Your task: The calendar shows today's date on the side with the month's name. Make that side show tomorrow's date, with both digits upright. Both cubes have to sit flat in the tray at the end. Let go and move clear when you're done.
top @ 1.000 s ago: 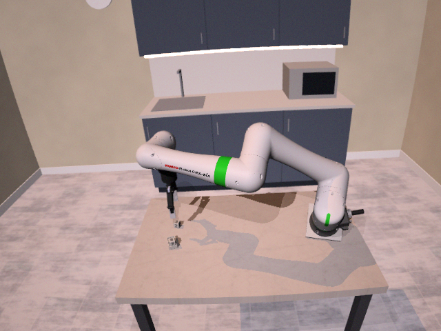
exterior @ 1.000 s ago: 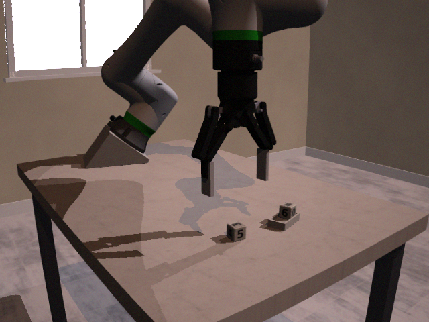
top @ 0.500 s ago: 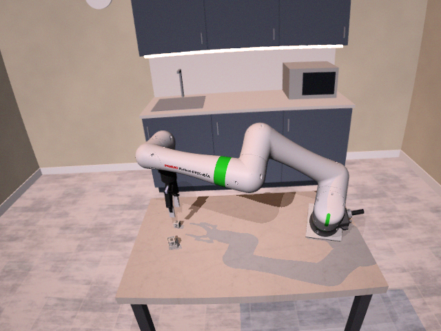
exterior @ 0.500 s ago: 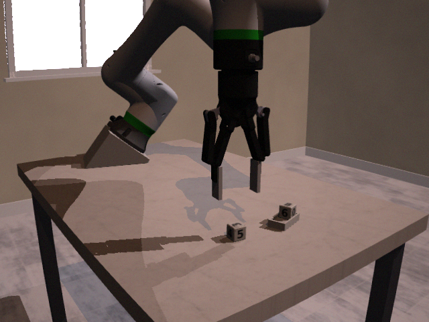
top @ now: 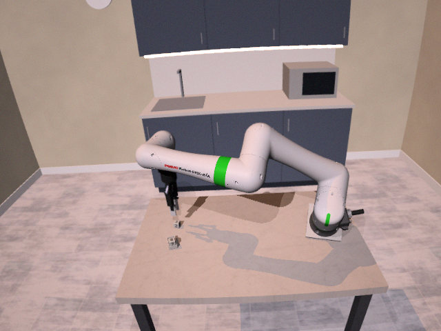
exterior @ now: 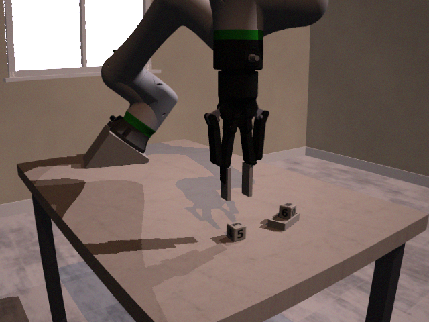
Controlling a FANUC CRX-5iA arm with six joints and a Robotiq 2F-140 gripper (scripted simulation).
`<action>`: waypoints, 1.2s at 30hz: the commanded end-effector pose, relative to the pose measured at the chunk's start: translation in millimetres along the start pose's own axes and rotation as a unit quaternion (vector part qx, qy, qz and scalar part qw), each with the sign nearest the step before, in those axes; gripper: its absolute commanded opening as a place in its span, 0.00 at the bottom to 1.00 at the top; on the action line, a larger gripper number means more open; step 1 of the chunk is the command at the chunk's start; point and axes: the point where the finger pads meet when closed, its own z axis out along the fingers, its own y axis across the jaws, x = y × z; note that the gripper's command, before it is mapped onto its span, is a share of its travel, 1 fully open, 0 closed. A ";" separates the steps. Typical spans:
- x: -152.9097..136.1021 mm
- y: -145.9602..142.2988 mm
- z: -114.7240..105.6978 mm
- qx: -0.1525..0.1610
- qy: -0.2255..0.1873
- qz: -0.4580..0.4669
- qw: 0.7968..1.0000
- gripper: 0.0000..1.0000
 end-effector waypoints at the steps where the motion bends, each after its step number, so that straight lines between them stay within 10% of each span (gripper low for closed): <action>1: -0.1 -0.1 -0.3 0.000 0.000 0.000 1.000 0.35; 36: -0.4 0.1 13.1 0.000 0.000 0.000 1.000 0.35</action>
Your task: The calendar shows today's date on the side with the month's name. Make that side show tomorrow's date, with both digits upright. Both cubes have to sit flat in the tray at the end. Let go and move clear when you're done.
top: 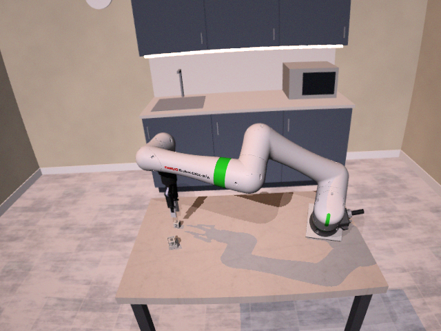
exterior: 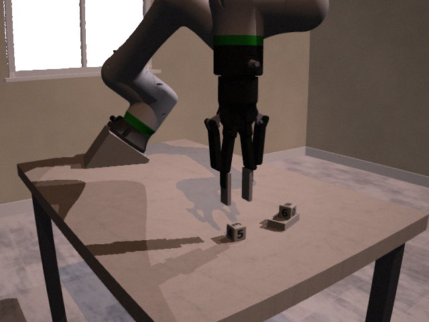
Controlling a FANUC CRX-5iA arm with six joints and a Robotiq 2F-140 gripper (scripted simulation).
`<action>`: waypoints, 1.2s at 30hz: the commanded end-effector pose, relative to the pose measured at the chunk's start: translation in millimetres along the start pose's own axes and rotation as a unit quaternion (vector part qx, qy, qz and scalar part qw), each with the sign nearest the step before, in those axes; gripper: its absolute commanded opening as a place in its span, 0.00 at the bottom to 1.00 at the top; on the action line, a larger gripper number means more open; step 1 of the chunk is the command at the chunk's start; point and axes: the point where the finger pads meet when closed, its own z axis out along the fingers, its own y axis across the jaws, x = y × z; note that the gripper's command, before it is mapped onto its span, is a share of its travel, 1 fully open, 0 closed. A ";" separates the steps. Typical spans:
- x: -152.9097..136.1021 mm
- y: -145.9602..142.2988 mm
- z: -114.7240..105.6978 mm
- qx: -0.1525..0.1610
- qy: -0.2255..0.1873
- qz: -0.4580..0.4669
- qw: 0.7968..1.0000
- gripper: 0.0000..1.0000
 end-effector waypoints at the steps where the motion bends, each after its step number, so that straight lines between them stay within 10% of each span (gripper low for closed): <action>1: -0.2 0.0 4.5 0.000 0.000 0.000 1.000 0.35; 36: -0.9 0.3 41.0 0.000 0.000 0.000 1.000 0.35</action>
